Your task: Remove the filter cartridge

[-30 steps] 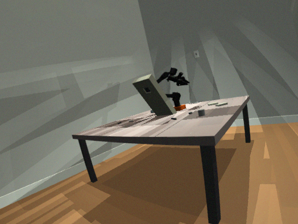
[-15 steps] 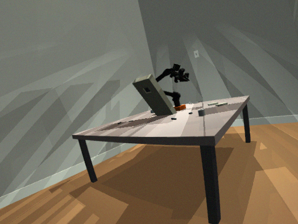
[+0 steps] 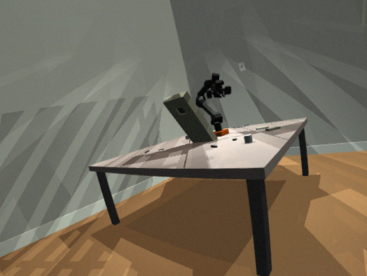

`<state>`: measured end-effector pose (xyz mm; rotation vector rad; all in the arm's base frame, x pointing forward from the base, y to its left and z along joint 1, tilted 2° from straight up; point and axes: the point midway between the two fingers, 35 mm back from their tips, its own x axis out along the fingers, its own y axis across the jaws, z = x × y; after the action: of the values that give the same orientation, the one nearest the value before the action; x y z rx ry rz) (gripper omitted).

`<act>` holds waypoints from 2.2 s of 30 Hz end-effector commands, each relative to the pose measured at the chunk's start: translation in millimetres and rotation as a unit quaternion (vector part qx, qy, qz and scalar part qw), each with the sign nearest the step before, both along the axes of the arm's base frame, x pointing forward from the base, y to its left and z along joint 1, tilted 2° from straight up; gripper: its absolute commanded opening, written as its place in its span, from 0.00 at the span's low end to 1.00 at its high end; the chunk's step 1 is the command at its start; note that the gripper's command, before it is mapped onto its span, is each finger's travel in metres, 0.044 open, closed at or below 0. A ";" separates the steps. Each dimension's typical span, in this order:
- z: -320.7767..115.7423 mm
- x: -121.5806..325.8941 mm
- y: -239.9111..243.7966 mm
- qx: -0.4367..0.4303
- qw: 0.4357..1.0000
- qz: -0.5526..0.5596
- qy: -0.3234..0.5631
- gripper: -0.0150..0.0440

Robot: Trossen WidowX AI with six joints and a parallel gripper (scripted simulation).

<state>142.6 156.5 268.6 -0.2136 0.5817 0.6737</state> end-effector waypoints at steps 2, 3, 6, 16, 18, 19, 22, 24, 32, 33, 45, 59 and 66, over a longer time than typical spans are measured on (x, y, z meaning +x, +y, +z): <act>11.1 39.5 -19.3 -0.014 0.997 -0.074 -0.014 0.42; 12.8 47.8 -24.9 -0.018 0.996 -0.090 -0.017 0.42; 17.8 72.2 -44.6 -0.029 0.990 -0.139 -0.023 0.42; 32.0 137.0 -141.1 -0.072 0.951 -0.299 -0.034 0.42; 34.1 144.4 -163.1 -0.080 0.941 -0.327 -0.035 0.42; 34.7 146.1 -169.2 -0.082 0.938 -0.334 -0.035 0.42; 34.8 146.7 -171.3 -0.083 0.937 -0.337 -0.035 0.42; 34.8 146.7 -171.3 -0.083 0.937 -0.337 -0.035 0.42; 32.4 151.2 -171.7 -0.083 0.937 -0.337 -0.036 0.42; 31.6 152.6 -171.8 -0.083 0.937 -0.337 -0.036 0.42; 21.7 169.1 -173.6 -0.083 0.937 -0.337 -0.036 0.42; 9.1 187.1 -175.9 -0.083 0.937 -0.337 -0.037 0.42; 4.8 192.6 -176.7 -0.083 0.937 -0.337 -0.037 0.42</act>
<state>333.7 -20.4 275.4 -0.1748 0.5919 -0.0542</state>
